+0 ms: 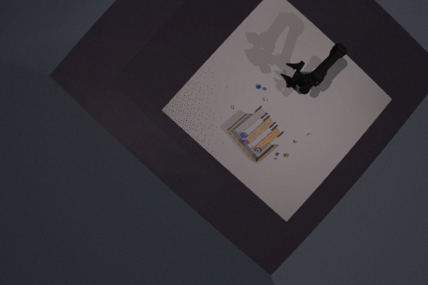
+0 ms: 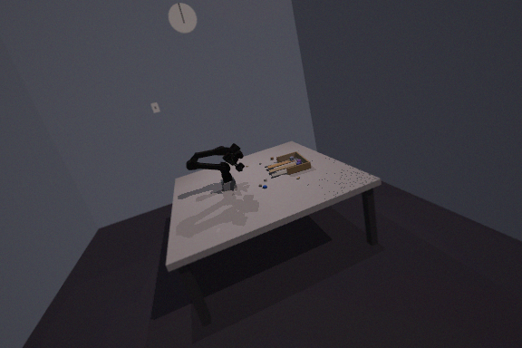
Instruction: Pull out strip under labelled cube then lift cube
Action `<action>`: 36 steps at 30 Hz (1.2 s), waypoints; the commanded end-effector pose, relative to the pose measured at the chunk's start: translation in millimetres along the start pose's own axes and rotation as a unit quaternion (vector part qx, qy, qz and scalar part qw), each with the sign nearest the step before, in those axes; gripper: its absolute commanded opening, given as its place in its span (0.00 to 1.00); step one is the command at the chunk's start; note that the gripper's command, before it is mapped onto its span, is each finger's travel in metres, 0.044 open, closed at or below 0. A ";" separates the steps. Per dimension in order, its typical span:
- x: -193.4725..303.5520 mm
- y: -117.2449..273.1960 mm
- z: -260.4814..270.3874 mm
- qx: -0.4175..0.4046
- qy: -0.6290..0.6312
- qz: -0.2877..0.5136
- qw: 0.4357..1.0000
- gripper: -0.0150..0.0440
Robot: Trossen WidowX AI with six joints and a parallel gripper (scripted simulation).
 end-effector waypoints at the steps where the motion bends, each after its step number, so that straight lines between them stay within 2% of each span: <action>1: -1.6 0.1 1.2 -0.006 -0.002 -0.001 1.000 0.93; 5: -36.2 6.2 26.3 -0.120 -0.036 -0.034 0.992 0.93; 10: -95.0 29.3 63.6 -0.288 -0.077 -0.094 0.950 0.93; 19: -198.4 103.6 115.9 -0.553 -0.110 -0.217 0.797 0.93; 21: -205.1 110.3 118.8 -0.570 -0.111 -0.226 0.782 0.93; 34: -205.1 110.3 118.8 -0.570 -0.111 -0.226 0.782 0.93; 36: -208.5 112.1 121.8 -0.575 -0.104 -0.215 0.782 0.84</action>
Point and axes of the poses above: the point midway between the two fingers, 35 mm back from their tips, its own y axis back along the fingers, its own z axis across the jaws, x = y × z, the point moved 2 cm from there along y, back along the fingers, and after that the axes turned 4 degrees about y, right-handed, at the moved point
